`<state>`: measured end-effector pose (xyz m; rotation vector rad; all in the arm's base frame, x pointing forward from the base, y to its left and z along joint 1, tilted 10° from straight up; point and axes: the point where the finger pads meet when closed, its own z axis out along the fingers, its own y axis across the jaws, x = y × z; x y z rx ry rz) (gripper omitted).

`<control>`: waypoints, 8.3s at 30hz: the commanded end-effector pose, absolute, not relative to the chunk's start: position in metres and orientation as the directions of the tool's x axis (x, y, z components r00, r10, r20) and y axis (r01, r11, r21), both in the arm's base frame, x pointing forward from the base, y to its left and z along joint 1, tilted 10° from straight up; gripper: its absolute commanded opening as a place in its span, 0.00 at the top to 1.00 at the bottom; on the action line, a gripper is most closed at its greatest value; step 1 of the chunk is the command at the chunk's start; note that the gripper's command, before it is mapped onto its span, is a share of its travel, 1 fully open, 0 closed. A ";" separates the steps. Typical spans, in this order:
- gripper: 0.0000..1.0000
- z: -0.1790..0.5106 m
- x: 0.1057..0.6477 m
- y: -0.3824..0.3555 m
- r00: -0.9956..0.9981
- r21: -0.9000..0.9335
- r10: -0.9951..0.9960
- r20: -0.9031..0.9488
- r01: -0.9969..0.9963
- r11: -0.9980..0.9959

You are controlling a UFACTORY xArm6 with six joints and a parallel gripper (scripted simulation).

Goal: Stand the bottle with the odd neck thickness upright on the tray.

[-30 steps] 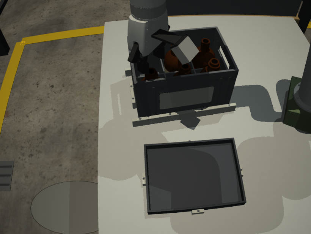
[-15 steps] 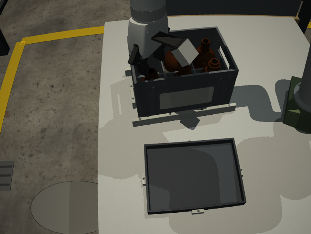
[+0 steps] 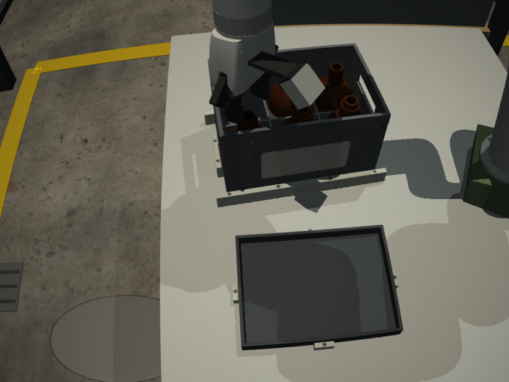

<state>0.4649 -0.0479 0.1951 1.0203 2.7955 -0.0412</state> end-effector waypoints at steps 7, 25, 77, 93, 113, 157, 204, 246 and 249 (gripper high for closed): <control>0.35 0.197 0.467 -0.048 -0.752 0.033 0.637 -0.168 0.642 0.766; 0.35 0.197 0.467 -0.048 -0.752 0.033 0.637 -0.168 0.642 0.766; 0.35 0.163 0.473 -0.051 -0.752 0.033 0.637 -0.168 0.642 0.766; 0.35 0.157 0.473 -0.051 -0.752 0.033 0.637 -0.168 0.642 0.766; 1.00 0.157 0.473 -0.051 -0.752 0.033 0.637 -0.168 0.642 0.766; 0.35 0.157 0.473 -0.051 -0.752 0.033 0.637 -0.168 0.642 0.766; 0.35 0.184 0.469 -0.049 -0.752 0.033 0.637 -0.168 0.642 0.766; 1.00 0.240 0.461 -0.044 -0.752 0.033 0.637 -0.168 0.642 0.766; 1.00 0.240 0.461 -0.044 -0.752 0.033 0.637 -0.168 0.642 0.766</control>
